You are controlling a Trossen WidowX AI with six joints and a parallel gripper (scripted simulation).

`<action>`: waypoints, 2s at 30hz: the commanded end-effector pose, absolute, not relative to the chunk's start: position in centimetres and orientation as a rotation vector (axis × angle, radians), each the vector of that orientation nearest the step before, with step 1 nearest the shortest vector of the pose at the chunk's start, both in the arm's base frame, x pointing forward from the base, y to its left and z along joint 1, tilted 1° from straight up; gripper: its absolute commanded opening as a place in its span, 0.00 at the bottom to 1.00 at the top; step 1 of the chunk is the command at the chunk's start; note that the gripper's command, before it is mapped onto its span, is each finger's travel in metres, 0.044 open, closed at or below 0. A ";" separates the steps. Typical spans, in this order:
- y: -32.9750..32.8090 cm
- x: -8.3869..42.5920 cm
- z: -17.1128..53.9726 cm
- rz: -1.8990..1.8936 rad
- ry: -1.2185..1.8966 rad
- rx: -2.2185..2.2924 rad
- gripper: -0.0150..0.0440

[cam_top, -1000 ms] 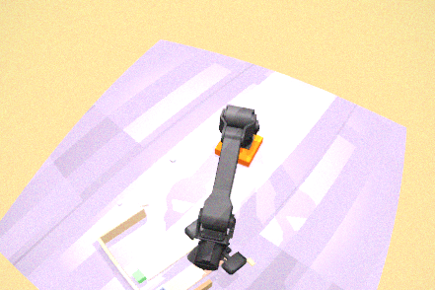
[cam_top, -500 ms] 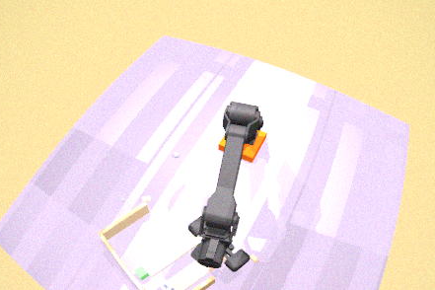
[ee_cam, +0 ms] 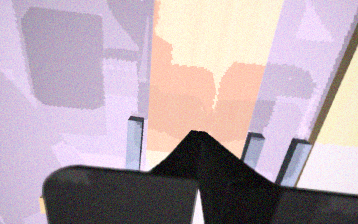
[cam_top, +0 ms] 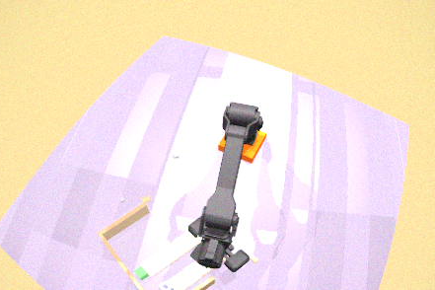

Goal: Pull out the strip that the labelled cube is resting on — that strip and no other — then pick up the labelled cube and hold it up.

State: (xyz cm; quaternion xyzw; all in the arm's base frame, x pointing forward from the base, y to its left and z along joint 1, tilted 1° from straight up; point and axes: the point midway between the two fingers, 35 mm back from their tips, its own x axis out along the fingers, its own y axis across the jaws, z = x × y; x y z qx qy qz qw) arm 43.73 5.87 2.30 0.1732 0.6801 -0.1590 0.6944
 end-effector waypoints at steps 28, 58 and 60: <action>6.0 43.8 1.9 -0.357 1.519 0.394 0.25; 6.0 43.9 1.7 -0.357 1.519 0.394 0.25; 6.1 43.8 1.7 -0.357 1.519 0.394 0.25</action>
